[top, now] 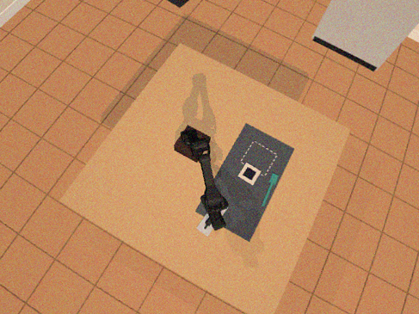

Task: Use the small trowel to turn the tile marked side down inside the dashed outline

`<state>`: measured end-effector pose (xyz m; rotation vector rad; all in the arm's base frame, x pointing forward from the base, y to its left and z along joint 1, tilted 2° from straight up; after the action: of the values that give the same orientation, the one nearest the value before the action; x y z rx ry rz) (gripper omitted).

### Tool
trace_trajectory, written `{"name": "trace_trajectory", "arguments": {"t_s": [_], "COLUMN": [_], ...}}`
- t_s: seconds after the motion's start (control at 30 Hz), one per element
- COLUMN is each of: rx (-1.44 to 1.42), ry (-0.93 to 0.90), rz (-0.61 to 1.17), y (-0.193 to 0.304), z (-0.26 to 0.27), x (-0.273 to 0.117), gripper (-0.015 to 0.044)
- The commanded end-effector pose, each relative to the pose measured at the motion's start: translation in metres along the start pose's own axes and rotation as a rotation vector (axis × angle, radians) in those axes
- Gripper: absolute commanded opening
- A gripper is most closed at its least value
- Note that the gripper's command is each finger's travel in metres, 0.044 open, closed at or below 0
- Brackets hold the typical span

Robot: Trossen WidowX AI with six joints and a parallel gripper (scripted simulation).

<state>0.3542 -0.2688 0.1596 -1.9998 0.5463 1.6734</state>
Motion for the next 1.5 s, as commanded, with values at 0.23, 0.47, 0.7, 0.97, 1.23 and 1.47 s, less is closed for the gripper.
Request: {"name": "trace_trajectory", "arguments": {"t_s": [0.23,0.47,0.7,0.97,1.23,1.47], "rx": [0.29,0.518,0.748,1.008,1.265,1.486], "ry": [0.079,0.114,0.137,0.146,0.134,0.1], "rz": [-0.035,-0.098,-0.169,-0.258,-0.355,-0.444], "y": [0.02,0.023,0.025,0.029,0.032,0.035], "z": [0.008,0.013,0.018,0.026,0.035,0.045], "x": [-0.003,0.003,0.008,0.015,0.021,0.027], "gripper": [0.03,0.03,0.03,0.03,0.03,0.03]}}
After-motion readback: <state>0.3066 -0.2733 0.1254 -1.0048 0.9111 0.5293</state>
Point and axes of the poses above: the point midway between the two fingers, 35 mm back from their tips, its own x axis out along the fingers, its own z axis across the jaws, y = z × x, the point moved 9 cm from there along -x, back along the fingers, and after that the axes turned 6 degrees about x, right-handed, at the moved point
